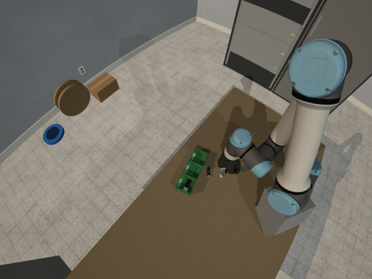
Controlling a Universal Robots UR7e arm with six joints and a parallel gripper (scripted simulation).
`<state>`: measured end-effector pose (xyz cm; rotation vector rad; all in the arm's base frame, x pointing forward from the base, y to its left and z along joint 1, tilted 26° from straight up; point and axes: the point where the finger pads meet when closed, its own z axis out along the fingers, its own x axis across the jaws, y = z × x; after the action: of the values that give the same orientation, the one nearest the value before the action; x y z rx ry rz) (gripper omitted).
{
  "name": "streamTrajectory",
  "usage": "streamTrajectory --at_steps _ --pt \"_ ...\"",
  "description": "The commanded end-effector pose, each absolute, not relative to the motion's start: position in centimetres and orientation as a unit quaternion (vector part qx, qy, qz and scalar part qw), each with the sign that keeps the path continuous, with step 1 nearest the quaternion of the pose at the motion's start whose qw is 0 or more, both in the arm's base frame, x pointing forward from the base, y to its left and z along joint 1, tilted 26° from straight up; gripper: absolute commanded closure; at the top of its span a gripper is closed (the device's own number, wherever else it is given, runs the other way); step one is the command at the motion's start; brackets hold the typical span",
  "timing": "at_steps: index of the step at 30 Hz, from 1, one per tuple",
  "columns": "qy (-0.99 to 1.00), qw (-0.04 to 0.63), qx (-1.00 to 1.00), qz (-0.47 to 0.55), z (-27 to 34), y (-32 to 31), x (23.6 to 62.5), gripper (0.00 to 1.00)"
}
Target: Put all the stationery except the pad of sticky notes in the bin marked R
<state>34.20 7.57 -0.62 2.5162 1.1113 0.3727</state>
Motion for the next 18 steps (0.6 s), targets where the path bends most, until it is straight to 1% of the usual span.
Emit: streamTrajectory --at_steps 1,18 --pt "0.463 0.188 0.858 0.121 -0.49 7.04 34.13 0.38" --pt "0.515 0.194 0.827 0.11 -0.36 6.36 34.06 0.38"
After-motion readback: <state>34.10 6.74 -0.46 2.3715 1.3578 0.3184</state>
